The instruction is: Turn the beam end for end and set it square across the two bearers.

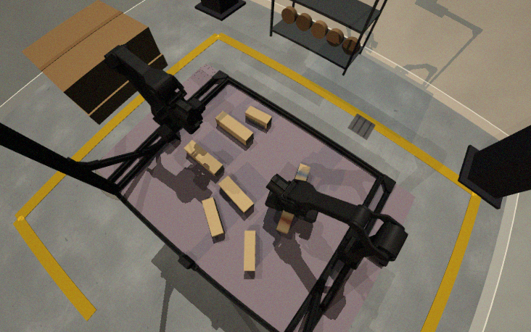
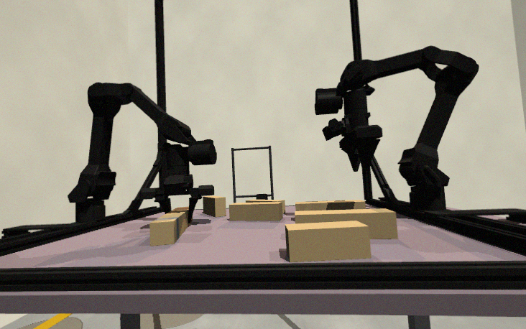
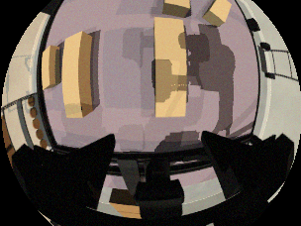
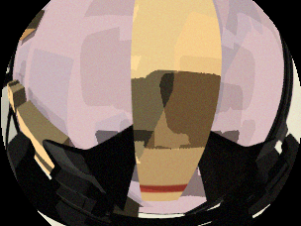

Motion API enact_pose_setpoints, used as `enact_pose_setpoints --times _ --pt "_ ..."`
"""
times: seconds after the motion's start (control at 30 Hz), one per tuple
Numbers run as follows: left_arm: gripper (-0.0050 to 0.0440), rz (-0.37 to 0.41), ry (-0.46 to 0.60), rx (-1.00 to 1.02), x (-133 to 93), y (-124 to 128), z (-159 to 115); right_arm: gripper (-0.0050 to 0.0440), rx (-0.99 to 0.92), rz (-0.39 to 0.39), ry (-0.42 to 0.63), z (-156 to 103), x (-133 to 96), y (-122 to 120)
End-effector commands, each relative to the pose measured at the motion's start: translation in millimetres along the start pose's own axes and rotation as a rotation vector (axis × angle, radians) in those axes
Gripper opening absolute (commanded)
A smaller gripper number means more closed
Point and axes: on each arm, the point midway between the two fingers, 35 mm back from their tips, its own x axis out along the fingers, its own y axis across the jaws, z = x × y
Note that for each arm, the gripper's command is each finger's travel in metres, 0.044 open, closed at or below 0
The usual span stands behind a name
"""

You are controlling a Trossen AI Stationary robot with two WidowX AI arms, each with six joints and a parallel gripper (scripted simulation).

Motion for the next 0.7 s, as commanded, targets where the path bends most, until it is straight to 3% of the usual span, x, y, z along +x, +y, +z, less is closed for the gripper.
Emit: enact_pose_setpoints --times 0.0,0.1,0.67 --pt "0.0440 0.000 0.002 0.004 -0.2 0.0 -0.2 0.0072 0.007 -0.001 0.001 0.0 -4.8 -0.1" --pt "0.0440 0.000 0.002 0.004 -0.2 0.0 -0.2 0.0000 0.007 -0.001 0.001 -0.1 -11.5 -0.3" --pt "0.0440 0.000 0.002 0.004 -0.2 0.0 -0.2 0.0000 0.007 -0.001 0.001 -2.0 -42.3 -5.9"
